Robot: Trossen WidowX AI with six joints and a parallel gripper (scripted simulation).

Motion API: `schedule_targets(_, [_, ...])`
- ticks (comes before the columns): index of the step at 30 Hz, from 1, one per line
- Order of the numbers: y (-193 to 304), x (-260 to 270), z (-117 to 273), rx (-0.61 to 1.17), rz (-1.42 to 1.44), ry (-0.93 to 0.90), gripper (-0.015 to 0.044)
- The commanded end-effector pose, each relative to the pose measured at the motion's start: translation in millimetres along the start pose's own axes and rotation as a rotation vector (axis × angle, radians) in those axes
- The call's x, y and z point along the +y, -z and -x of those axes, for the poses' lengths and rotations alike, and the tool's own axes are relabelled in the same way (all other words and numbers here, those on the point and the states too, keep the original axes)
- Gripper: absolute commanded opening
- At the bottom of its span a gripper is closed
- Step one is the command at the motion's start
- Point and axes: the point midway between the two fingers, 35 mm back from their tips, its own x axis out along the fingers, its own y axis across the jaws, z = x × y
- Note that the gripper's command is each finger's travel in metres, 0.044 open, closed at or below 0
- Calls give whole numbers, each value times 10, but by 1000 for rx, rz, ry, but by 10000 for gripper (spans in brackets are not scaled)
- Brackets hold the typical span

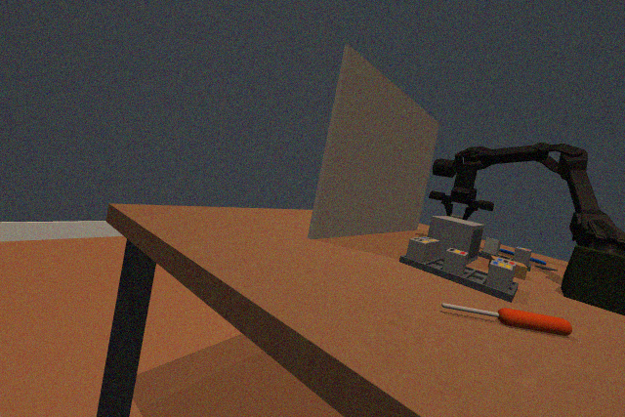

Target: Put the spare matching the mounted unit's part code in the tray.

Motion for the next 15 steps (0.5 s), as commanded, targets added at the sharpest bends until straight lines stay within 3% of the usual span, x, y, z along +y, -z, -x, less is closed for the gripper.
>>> schedule_targets(1, [-12,2,-31,-5,5,1,0])
schedule_targets(15, [-9,12,-145,-7,5,-1,0])
